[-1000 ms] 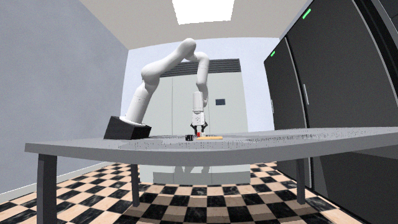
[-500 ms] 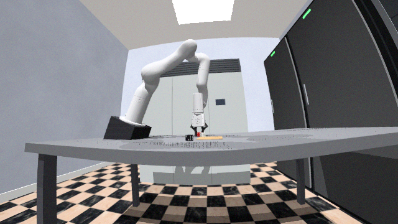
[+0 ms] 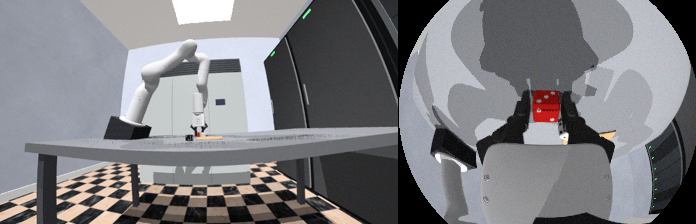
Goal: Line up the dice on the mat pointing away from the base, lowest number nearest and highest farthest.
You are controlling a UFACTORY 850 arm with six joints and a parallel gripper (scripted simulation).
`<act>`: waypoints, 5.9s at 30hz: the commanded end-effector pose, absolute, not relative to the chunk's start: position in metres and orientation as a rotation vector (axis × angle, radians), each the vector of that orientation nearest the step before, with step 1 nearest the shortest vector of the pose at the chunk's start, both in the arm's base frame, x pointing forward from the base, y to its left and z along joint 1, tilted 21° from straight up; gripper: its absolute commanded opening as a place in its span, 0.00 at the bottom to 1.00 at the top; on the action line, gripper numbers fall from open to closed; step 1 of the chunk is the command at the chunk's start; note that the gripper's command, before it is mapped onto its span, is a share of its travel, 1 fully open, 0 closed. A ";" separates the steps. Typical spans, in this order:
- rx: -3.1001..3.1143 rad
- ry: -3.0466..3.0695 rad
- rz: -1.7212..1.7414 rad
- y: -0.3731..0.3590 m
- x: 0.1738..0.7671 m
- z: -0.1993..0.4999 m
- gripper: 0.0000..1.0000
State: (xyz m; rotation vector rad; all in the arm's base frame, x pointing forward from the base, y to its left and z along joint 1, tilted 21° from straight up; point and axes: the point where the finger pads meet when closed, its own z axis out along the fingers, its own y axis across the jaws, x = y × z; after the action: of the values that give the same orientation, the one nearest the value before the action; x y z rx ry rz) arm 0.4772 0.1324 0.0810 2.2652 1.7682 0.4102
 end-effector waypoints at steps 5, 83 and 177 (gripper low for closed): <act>2.265 1.768 0.412 0.133 0.478 0.082 0.47; 2.265 1.768 0.412 0.134 0.446 0.162 0.27; 2.127 1.909 0.386 -0.054 0.467 0.183 0.27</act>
State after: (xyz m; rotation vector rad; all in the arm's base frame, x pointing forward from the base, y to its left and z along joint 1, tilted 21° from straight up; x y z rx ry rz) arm 0.4662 -0.0537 0.1836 2.1237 1.9066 0.3944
